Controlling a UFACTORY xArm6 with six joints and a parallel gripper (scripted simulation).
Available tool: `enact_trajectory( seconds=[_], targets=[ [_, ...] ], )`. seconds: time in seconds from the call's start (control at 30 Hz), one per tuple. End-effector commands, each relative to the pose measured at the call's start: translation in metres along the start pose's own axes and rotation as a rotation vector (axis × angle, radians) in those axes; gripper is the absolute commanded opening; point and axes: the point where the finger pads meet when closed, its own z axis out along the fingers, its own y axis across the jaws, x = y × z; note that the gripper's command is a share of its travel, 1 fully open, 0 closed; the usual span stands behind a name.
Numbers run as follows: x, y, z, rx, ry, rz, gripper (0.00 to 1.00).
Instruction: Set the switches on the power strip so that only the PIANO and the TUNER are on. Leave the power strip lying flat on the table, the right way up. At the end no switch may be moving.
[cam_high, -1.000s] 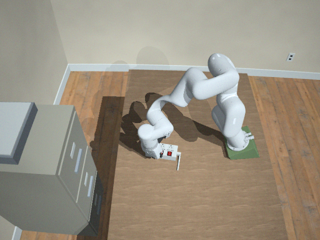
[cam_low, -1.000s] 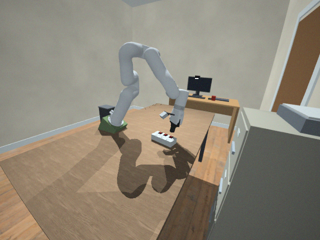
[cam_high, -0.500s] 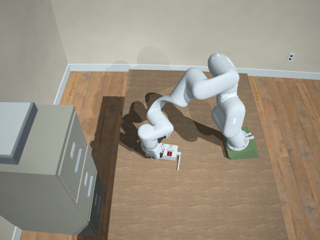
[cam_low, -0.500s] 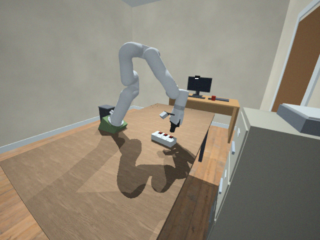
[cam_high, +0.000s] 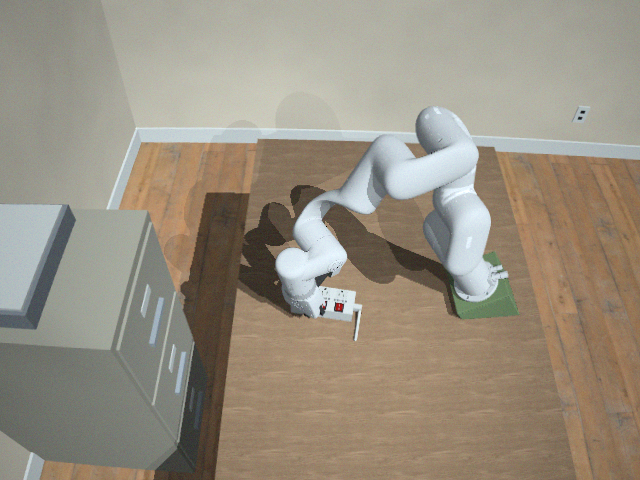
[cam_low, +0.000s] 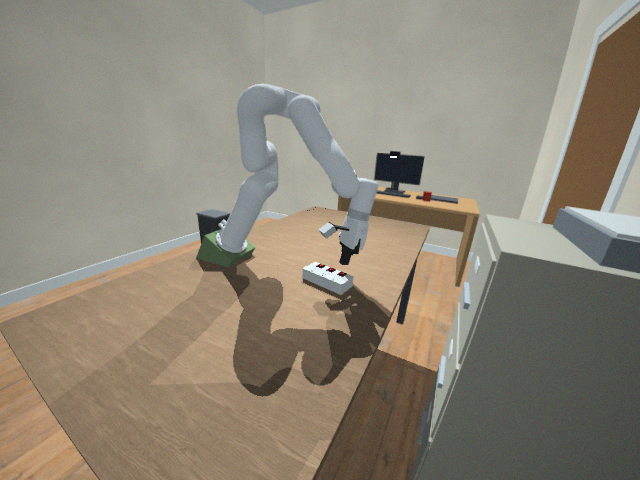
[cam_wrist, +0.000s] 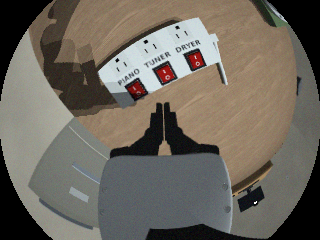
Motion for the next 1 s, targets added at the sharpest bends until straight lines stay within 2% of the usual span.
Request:
enact_trajectory(
  seconds=[0.0,0.37,0.6,0.97],
  targets=[
    [-0.001,-0.001,-0.001,0.002,-0.003,0.001,0.0],
    [-0.001,-0.001,-0.002,0.002,-0.003,0.001,0.0],
    [0.009,0.0,-0.049,0.002,-0.003,0.001,0.0],
    [0.01,0.0,-0.05,0.002,-0.003,0.001,0.0]
  ],
)
